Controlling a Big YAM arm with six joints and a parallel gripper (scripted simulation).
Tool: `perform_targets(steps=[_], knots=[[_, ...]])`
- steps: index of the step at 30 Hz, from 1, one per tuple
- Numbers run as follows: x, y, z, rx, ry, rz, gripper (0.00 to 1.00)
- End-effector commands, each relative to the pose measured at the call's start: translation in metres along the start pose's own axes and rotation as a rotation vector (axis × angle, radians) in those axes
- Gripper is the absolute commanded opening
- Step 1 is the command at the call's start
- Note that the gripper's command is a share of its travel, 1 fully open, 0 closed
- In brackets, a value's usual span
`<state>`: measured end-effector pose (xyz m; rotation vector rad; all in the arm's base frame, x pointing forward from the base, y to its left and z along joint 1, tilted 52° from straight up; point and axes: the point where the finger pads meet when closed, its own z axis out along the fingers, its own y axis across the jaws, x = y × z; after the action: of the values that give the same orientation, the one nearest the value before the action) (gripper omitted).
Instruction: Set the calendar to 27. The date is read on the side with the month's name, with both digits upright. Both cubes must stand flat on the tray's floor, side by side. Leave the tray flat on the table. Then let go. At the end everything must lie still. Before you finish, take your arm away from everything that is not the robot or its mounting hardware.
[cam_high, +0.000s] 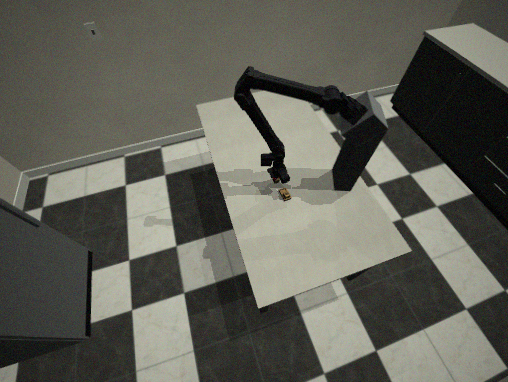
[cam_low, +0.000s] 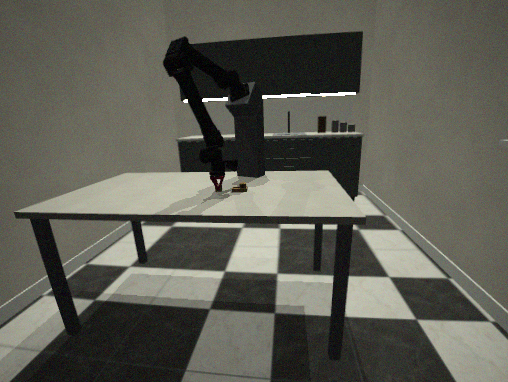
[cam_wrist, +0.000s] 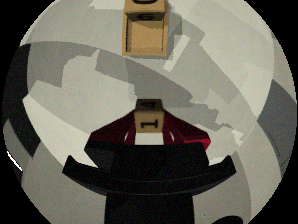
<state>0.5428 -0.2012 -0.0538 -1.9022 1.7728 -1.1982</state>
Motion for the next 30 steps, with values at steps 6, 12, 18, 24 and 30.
perform_targets(steps=[6, 12, 18, 24, 30], knots=[[-0.0019, -0.0079, -0.0053, 0.008, -0.002, -0.014, 0.27], [-0.0010, -0.0100, -0.0053, 0.011, -0.001, -0.014, 0.27], [-0.0005, -0.0112, -0.0057, 0.013, 0.000, -0.014, 0.27], [-0.0012, -0.0095, -0.0059, 0.010, -0.001, -0.014, 0.27], [-0.0012, -0.0095, -0.0059, 0.010, -0.001, -0.014, 0.27]])
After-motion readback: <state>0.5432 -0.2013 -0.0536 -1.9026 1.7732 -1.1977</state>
